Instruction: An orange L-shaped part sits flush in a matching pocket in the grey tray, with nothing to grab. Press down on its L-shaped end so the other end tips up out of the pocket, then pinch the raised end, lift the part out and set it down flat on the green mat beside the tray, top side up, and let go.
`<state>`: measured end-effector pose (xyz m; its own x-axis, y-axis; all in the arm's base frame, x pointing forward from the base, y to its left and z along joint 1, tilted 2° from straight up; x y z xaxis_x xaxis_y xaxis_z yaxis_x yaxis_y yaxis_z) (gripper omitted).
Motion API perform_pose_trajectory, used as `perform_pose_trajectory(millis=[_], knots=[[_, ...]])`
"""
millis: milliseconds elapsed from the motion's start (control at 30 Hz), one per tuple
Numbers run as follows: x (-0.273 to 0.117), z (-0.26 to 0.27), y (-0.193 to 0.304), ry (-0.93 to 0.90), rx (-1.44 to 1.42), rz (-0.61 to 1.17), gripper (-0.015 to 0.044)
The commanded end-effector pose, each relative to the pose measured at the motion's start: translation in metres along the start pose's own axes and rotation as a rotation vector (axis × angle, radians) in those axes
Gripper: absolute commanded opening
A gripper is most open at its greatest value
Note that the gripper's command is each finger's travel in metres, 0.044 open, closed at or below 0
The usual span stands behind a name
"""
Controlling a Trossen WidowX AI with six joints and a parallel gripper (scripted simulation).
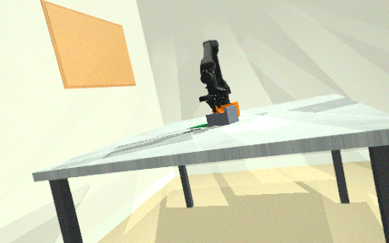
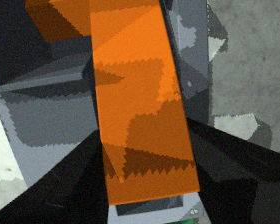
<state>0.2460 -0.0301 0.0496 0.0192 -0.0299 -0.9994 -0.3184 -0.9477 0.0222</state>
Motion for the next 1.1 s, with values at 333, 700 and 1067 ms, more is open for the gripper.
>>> perform_pose_trajectory(millis=[333,700,1067], knots=[[0.0,0.0,0.0,0.001,0.0,0.0,0.0],[-0.013,0.0,0.0,0.001,-0.002,0.003,0.0],[-0.031,0.0,0.0,0.002,-0.004,0.004,0.0]])
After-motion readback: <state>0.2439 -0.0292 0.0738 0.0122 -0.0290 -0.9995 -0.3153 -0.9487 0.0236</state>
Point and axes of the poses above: the point midway between the two fingers, 35 mm back from their tips, its own x axis out along the fingers, its own z axis across the jaws, y = z × x, the point moved 3 cm from there along -x, back along the fingers, and after that the axes turned 15 degrees about -x, right-handed, at the moved point
